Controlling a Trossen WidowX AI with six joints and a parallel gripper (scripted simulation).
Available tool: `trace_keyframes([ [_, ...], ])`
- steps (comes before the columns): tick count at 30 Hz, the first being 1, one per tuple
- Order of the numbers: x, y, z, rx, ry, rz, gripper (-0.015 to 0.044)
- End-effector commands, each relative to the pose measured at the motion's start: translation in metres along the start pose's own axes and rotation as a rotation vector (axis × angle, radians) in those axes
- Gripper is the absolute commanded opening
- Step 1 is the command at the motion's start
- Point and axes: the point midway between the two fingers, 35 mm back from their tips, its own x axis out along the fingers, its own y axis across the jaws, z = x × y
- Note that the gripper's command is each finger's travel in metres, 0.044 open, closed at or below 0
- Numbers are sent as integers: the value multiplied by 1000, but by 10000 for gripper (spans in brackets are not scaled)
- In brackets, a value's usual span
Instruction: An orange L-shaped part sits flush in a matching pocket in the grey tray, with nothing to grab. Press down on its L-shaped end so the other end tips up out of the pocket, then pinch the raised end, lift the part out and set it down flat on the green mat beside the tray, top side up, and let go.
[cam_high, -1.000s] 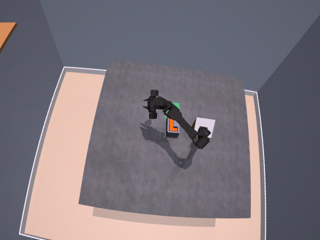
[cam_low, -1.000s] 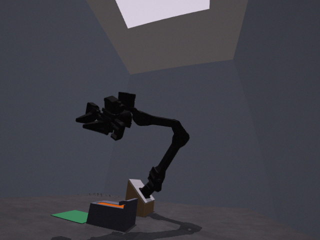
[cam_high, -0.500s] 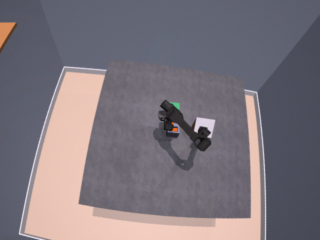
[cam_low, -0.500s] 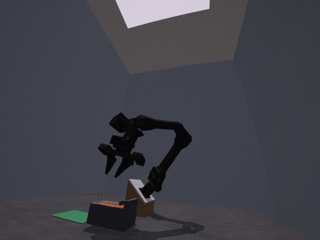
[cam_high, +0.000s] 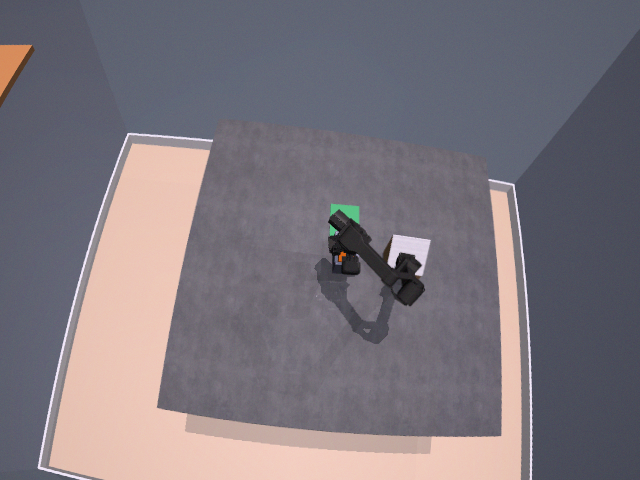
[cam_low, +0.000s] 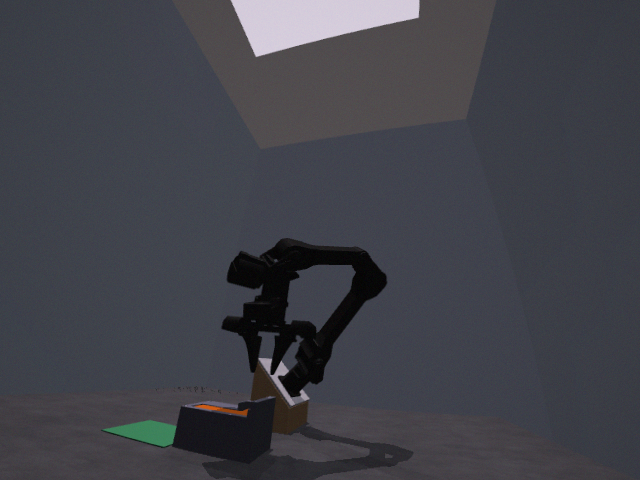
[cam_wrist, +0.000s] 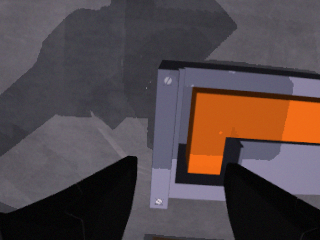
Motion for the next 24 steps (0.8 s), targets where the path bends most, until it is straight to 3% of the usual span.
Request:
trace_keyframes([
  [1,29,3,-2,5,9,11,180],
  [5,61,5,-5,4,9,16,180],
  [24,81,5,-4,4,9,15,180],
])
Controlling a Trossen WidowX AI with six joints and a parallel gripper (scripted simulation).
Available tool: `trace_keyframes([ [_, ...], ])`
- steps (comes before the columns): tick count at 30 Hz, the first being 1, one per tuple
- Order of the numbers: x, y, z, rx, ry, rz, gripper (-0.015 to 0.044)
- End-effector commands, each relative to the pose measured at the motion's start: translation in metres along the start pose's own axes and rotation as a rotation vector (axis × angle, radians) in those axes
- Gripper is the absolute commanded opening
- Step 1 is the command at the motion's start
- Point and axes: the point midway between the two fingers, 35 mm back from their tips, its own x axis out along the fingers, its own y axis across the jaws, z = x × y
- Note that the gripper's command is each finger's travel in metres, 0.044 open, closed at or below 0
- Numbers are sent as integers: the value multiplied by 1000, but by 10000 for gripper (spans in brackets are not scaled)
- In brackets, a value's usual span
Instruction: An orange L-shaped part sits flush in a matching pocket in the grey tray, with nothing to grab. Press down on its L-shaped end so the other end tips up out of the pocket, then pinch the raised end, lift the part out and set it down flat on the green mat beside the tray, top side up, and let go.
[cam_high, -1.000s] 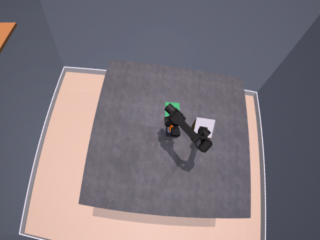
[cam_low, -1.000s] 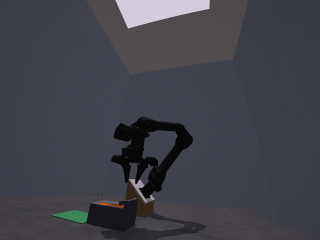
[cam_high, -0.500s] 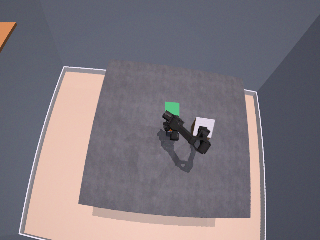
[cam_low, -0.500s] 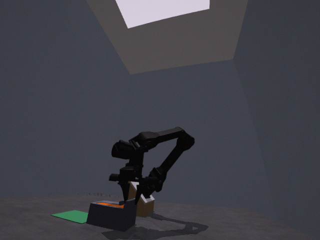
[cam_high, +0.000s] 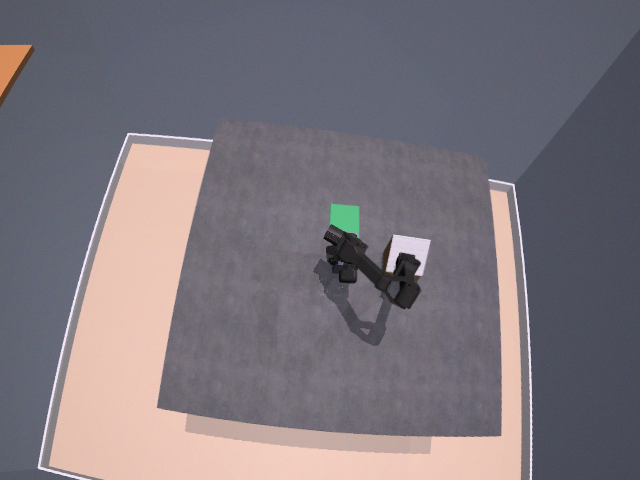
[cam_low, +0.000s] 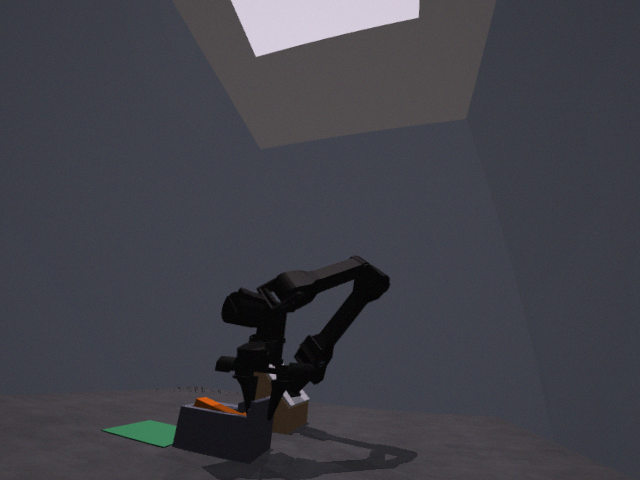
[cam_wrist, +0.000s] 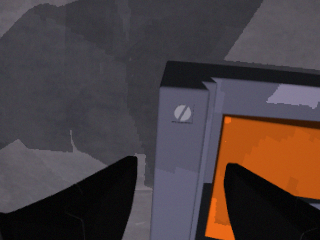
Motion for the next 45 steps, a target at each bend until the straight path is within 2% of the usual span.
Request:
trace_keyframes([
  [1,7,0,-1,5,0,1,180],
  [18,21,0,-1,5,0,3,180],
  [36,6,12,-1,5,0,2,180],
  [40,-23,6,3,7,-1,-6,180],
  [45,-86,-1,-1,6,1,-2,180],
])
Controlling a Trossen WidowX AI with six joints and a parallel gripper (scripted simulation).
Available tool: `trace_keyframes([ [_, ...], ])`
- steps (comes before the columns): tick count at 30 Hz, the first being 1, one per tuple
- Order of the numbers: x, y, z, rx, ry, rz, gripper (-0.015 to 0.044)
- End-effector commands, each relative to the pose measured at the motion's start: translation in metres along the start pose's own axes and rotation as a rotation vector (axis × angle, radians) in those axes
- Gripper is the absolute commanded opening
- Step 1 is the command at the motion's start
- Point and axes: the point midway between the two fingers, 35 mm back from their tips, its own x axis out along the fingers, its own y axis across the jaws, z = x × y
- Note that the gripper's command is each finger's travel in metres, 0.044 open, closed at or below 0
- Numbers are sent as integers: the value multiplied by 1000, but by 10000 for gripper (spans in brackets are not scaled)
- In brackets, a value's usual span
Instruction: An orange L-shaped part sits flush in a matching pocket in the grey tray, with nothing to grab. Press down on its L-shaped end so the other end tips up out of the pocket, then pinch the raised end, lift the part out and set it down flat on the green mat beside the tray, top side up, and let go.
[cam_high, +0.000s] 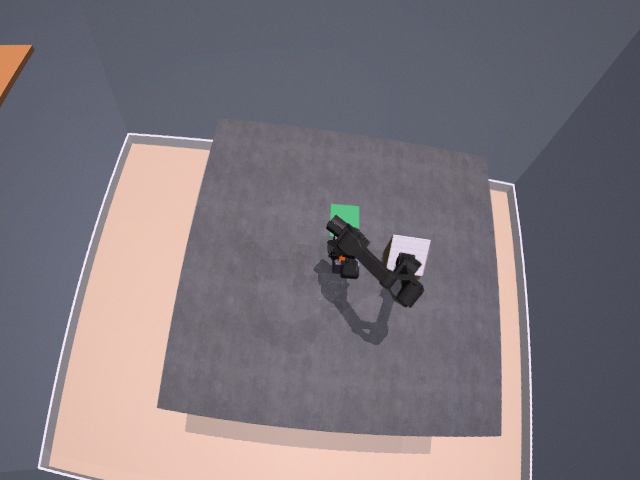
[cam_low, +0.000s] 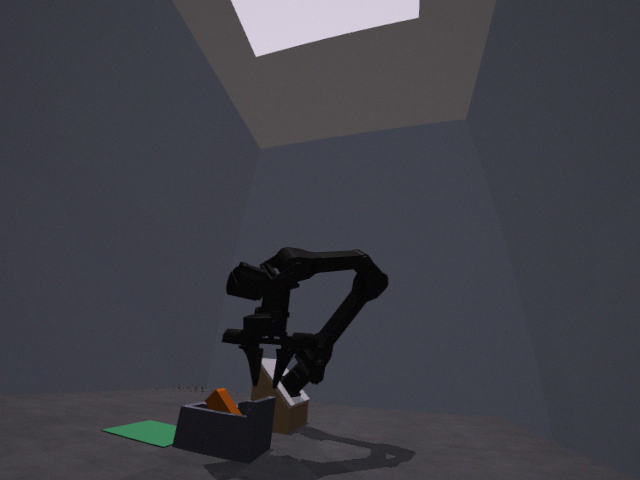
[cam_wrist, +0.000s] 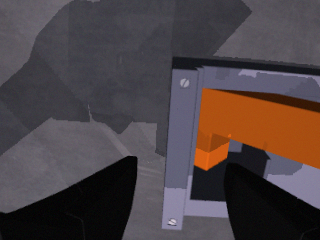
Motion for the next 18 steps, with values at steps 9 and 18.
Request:
trace_keyframes([
  [9,-35,-4,-3,-3,-7,-2,180],
  [18,-32,-3,-3,3,-6,5,180],
])
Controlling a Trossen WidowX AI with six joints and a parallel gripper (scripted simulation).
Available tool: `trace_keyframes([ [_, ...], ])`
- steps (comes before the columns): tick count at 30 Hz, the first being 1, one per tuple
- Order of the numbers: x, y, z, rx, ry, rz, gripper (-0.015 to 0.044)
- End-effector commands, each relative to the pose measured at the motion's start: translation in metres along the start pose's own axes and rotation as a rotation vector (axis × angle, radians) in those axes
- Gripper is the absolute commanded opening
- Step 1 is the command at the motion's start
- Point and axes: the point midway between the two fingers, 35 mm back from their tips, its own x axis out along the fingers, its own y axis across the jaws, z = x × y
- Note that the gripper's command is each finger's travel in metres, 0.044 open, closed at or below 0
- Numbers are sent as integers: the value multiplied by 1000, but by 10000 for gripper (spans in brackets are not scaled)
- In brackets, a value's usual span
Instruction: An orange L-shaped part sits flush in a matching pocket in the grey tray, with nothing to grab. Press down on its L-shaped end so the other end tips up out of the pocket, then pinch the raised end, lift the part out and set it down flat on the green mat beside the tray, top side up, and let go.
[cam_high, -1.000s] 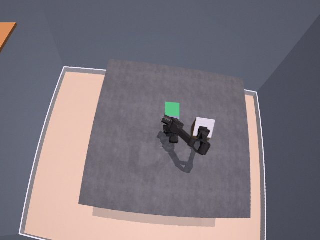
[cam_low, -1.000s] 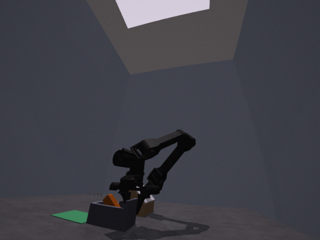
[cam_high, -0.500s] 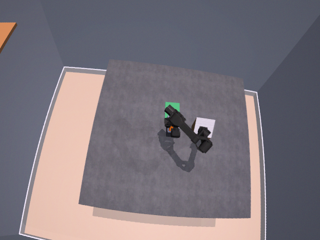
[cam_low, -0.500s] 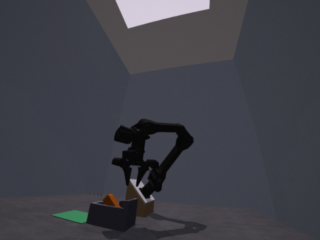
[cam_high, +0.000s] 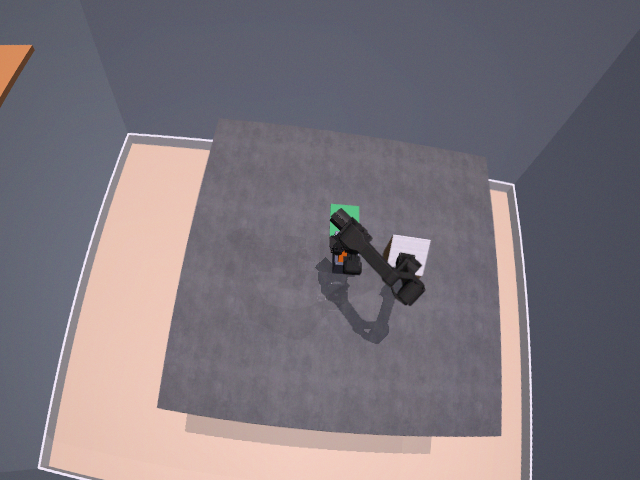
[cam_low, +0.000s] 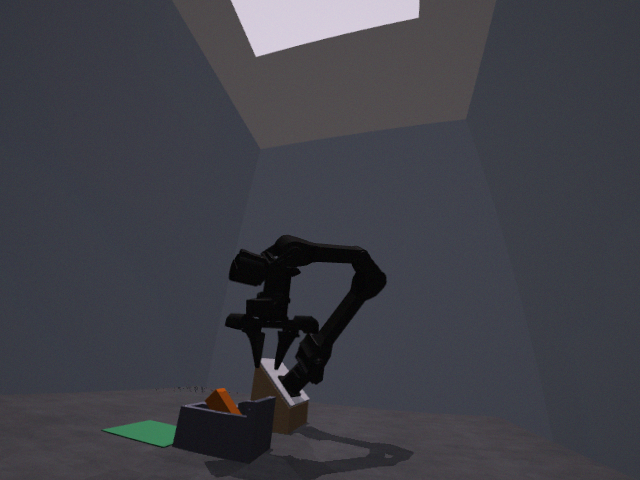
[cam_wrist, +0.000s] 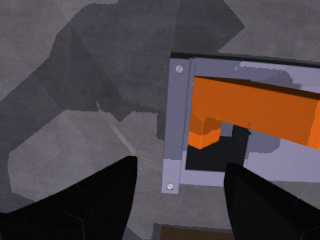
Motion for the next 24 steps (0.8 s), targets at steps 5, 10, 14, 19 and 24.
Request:
trace_keyframes([
  [5,0,0,0,2,0,0,180],
  [10,0,0,0,2,0,0,180],
  [14,0,0,0,2,0,0,180],
  [19,-1,-7,2,165,-1,-2,280],
  [24,-3,-31,7,656,-4,-5,280],
])
